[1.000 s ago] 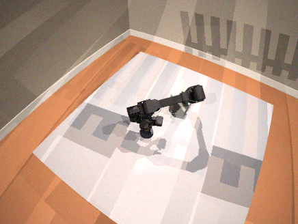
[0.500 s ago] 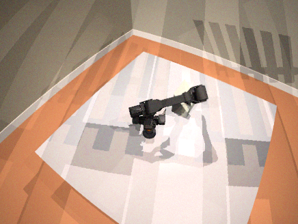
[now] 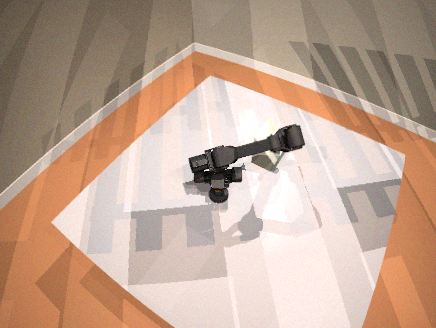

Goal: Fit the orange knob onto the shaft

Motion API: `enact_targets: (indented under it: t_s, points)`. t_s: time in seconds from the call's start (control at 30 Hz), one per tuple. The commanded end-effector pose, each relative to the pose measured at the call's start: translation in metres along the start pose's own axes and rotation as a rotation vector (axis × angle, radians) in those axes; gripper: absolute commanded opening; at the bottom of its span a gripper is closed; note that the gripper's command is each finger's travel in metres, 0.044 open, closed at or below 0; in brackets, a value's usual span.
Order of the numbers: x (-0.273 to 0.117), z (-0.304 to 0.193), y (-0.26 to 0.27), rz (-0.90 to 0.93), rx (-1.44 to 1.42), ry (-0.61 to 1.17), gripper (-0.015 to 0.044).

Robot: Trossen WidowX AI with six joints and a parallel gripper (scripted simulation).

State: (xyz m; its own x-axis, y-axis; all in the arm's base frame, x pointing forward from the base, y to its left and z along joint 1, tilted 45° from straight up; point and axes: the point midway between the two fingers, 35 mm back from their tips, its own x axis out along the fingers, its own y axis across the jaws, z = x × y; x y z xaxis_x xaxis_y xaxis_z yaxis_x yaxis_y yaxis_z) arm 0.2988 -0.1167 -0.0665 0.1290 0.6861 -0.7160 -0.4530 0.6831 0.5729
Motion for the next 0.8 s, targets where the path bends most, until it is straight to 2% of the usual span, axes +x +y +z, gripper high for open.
enact_targets:
  t_s: [0.0,0.77]
  points:
    - [0.0003,-0.0012,0.0024,0.002,-0.006,-0.002,0.0]
    - [0.0003,-0.0003,0.002,0.002,-0.006,-0.002,0.0]
